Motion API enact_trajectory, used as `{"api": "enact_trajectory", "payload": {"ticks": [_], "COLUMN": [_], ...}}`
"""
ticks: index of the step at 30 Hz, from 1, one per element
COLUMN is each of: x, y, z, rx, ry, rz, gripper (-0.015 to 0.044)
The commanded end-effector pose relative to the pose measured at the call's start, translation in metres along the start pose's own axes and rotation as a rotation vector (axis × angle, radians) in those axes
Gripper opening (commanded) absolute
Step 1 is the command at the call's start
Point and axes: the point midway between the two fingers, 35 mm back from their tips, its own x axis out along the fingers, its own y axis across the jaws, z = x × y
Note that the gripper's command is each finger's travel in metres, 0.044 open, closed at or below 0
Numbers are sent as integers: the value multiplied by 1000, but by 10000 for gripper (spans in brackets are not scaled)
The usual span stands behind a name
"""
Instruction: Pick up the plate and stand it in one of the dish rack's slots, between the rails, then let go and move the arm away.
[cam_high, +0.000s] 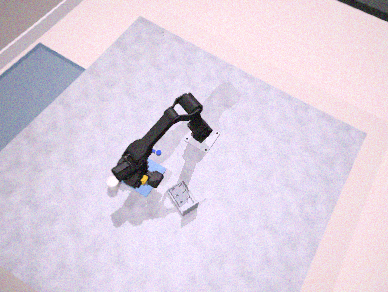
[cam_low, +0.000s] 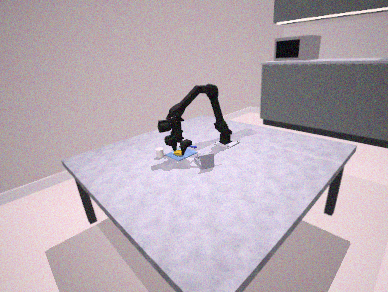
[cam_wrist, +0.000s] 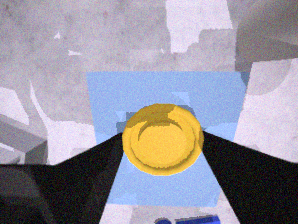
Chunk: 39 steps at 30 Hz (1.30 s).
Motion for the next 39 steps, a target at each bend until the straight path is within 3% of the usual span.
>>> {"api": "enact_trajectory", "payload": {"ticks": [1,12,39], "x": [1,-34,-137], "y": [0,-4,-8], "z": [0,9,19], "rx": [5,7,8], "ry": [0,-5,-21], "rz": [-1,-3,-9], "gripper": [284,0,0]}}
